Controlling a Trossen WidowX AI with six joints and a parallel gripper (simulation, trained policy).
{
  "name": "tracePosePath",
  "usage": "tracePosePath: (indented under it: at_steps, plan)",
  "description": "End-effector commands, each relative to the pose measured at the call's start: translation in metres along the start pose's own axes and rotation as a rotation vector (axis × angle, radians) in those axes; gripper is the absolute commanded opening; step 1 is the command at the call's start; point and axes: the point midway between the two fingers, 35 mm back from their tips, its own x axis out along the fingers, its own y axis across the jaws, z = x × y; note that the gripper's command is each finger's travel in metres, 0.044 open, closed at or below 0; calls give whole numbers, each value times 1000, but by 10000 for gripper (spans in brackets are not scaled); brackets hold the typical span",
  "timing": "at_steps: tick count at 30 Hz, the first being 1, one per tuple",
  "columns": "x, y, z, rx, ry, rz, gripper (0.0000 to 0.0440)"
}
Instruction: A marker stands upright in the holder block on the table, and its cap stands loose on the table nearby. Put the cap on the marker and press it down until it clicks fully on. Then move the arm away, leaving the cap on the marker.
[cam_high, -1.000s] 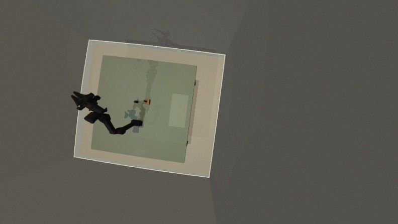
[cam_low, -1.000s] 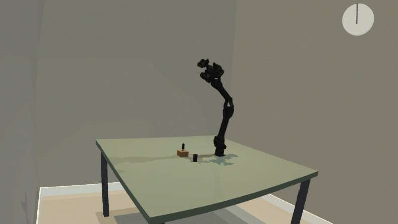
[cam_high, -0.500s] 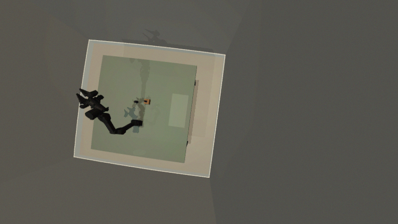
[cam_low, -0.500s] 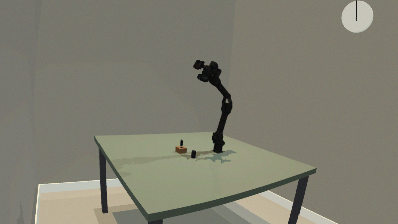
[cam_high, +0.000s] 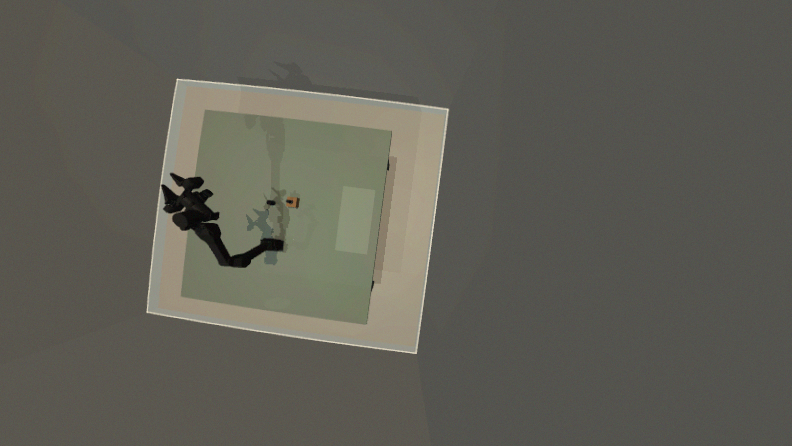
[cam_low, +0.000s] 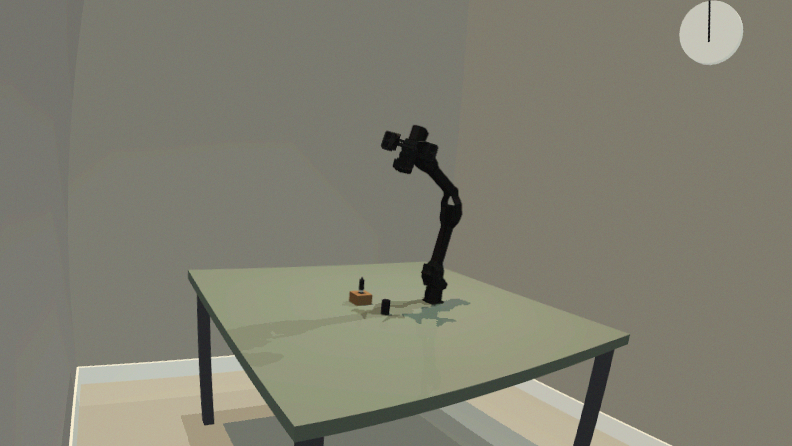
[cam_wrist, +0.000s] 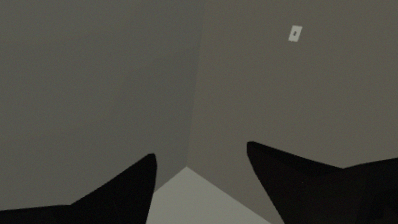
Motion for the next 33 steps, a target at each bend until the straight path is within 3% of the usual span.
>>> tracePosePath:
  at_steps: [1, 33]
  plan:
    - [3, -1, 15, 42, -46, -13, 321]
    - [6, 5, 127, 355, -389, 12, 324]
